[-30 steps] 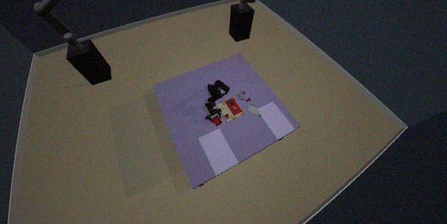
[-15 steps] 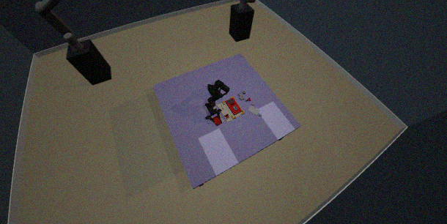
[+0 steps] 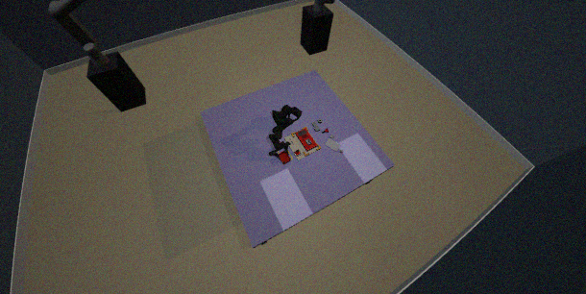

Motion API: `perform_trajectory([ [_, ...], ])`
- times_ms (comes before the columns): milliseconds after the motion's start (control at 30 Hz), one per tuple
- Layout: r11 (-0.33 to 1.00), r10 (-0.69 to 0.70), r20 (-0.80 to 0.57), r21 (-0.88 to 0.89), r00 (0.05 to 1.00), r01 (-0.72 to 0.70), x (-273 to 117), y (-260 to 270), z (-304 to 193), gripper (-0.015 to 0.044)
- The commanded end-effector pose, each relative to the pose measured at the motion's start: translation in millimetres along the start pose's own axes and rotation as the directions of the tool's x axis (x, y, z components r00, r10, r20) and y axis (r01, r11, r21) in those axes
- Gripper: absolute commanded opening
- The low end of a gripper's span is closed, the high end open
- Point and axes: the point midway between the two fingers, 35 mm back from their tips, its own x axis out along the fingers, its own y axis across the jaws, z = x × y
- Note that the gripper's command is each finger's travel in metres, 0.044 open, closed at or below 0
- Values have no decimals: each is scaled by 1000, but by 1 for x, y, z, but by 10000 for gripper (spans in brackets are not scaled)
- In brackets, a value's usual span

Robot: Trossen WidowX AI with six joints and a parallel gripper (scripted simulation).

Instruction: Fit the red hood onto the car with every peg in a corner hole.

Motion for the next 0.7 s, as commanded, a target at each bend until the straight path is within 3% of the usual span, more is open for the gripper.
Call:
perform_trajectory([
  [0, 1000, 4, 3, -11, 1000, -4, -6, 0, 13, 0],
  [433, 1000, 5, 6, -15, 1000, -5, -26, 2, 41, 0],
  [667, 990, 5, 6, -139, 1000, -4, -24, 1, 39, 0],
])
